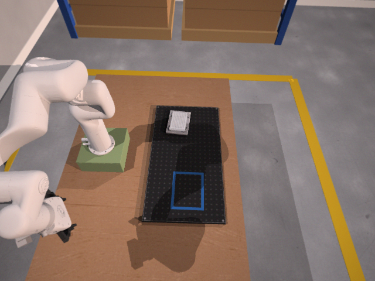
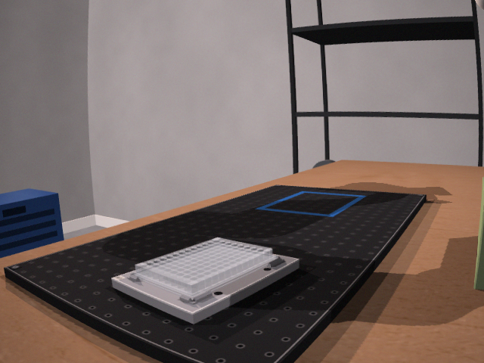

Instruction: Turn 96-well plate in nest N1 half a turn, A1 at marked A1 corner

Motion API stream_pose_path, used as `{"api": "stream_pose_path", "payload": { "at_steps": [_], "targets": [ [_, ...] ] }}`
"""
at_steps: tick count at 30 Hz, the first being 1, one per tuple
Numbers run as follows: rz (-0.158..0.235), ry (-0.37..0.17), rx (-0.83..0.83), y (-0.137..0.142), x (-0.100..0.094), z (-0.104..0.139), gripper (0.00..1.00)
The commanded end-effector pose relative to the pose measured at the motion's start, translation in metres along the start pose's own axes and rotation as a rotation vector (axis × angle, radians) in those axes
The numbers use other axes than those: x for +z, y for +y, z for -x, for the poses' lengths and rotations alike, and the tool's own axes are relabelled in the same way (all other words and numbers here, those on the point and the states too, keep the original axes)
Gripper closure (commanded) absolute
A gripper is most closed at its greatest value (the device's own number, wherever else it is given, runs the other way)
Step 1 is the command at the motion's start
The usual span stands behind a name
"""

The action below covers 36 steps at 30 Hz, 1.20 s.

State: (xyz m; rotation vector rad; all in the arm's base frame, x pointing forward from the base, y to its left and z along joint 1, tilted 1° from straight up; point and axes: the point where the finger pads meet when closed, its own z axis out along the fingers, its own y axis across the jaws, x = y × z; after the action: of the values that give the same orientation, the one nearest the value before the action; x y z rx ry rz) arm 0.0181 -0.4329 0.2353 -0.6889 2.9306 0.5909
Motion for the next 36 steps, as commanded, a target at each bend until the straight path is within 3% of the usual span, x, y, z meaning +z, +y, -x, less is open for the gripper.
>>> {"api": "stream_pose_path", "payload": {
  "at_steps": [1,17,32,36],
  "targets": [
    [-0.004,0.002,0.000,0.000,-0.002,0.000,0.00],
    [-0.004,0.002,0.000,0.000,-0.002,0.000,0.00],
    [-0.018,0.086,-0.319,-0.021,-0.002,0.072,0.00],
    [-0.019,0.103,-0.383,-0.023,-0.001,0.082,0.00]
  ]
}}
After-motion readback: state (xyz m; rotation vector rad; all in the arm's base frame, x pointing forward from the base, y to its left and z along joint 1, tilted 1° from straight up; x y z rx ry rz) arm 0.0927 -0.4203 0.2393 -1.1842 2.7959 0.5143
